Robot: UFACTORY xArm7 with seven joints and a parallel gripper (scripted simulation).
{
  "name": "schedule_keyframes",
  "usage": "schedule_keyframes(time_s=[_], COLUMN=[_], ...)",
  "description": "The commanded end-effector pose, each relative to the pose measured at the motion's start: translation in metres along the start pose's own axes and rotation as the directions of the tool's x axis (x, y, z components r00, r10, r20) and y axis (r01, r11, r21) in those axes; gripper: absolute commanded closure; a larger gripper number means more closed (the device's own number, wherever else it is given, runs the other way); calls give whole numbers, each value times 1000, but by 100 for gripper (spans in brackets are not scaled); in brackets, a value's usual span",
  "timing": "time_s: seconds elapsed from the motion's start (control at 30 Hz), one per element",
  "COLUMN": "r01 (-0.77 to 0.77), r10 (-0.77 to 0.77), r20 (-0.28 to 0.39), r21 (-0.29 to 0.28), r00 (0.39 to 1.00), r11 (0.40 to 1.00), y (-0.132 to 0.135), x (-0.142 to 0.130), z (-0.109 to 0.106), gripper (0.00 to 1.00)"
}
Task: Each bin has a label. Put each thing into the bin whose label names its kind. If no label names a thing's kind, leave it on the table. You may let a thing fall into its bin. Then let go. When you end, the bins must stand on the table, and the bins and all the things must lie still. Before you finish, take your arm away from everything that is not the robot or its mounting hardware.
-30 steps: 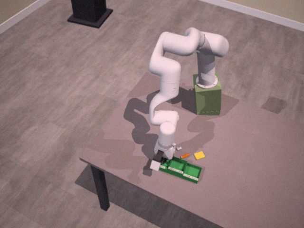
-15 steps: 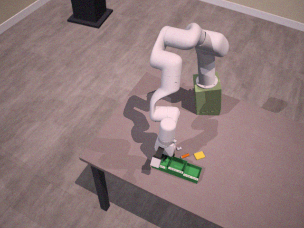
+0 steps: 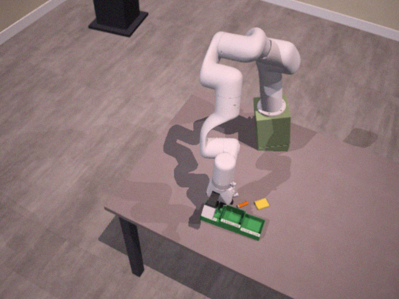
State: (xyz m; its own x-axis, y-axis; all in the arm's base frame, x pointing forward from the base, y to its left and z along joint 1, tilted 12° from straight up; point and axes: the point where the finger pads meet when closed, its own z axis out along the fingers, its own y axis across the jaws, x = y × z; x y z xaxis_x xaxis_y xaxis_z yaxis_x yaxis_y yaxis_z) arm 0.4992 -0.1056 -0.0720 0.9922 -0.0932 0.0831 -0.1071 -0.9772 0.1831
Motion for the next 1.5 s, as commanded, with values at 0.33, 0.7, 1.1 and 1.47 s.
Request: schedule_keyframes(time_s=[0.33,0.7,1.1,1.47], r01=[1,1,1,1], r10=[-1,-1,-1,-1], r20=[-5,-5,-5,-5], r21=[0,0,0,0], r00=[1000,1000,1000,1000], r11=[1000,1000,1000,1000], y=[-65,-69,-69,-69], x=[-9,-9,-9,-9], z=[-2,9,36,58], gripper=[93,93,93,93])
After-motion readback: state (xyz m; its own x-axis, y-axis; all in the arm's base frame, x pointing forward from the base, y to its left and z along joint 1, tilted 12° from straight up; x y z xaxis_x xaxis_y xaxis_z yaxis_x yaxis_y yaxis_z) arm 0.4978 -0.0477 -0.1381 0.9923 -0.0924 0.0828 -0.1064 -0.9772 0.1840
